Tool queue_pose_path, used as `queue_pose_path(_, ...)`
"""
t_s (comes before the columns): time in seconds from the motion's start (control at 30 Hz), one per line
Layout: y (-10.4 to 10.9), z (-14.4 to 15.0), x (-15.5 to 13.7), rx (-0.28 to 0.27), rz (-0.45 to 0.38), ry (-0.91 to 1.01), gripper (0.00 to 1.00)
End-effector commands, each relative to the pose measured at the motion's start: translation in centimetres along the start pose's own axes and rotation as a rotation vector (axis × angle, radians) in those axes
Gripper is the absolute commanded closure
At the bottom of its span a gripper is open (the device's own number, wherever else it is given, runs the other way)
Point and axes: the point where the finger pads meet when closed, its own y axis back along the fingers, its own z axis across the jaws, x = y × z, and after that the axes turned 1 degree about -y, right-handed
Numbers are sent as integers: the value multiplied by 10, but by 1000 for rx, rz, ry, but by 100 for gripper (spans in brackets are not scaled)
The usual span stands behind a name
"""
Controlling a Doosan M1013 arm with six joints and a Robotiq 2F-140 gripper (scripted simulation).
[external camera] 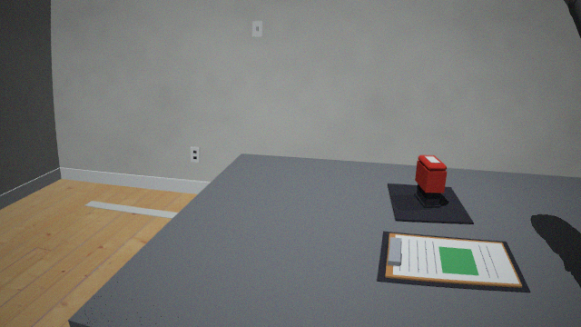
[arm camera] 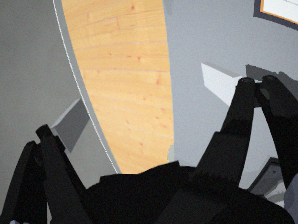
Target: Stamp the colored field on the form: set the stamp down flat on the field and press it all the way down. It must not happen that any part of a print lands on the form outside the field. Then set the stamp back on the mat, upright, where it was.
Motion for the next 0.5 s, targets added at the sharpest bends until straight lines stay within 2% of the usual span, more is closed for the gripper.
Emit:
queue_pose_path(0.0,0,0,0,0,0,0,0)
queue_pose_path(0.1,1,2,1,-2,1,-7,0)
queue_pose_path(0.17,6,13,9,-16,10,-48,0)
queue_pose_path(0.23,18,39,25,-48,29,-140,0)
queue_pose_path(0.3,37,79,46,-95,64,-289,0)
queue_pose_path(0.33,38,81,48,-95,64,-289,0)
queue_pose_path(0.43,61,128,68,-153,116,-484,0)
queue_pose_path(0.47,66,138,73,-153,116,-484,0)
